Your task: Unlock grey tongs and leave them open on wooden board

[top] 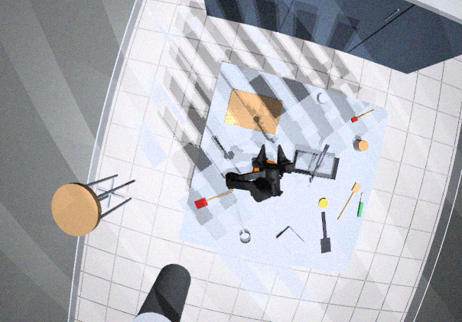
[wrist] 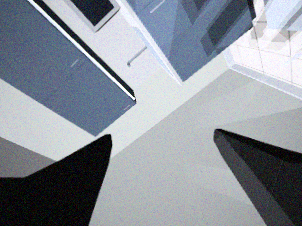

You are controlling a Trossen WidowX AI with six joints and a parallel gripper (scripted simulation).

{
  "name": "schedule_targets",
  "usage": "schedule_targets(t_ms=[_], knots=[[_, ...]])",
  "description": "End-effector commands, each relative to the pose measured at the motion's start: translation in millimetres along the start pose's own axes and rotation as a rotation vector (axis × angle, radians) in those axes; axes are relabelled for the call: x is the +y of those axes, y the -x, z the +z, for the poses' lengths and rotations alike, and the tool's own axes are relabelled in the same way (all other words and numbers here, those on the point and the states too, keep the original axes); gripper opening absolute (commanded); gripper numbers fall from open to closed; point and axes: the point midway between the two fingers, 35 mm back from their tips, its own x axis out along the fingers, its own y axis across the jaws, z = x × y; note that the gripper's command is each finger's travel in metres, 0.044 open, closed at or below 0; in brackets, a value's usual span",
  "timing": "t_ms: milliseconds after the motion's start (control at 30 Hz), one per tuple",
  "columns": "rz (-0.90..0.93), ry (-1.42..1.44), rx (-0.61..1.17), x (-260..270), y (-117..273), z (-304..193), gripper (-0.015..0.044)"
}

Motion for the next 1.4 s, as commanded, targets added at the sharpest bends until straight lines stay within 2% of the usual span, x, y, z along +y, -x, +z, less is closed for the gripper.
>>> schedule_targets(t_ms=[0,133,267,533,767,1067,1367], knots=[[0.006,-0.005,-0.001,2,0,1,0.0426],[0.054,-0.03,-0.002,22,0,15,0.044],[0.155,-0.121,-0.038,63,0,50,0.044],[0.351,-0.31,-0.212,134,5,158,0.044],[0.456,-0.499,-0.468,160,20,273,0.044],[0.429,-0.749,-0.879,130,49,424,0.044],[0.163,-0.96,-1.354,40,92,541,0.044]])
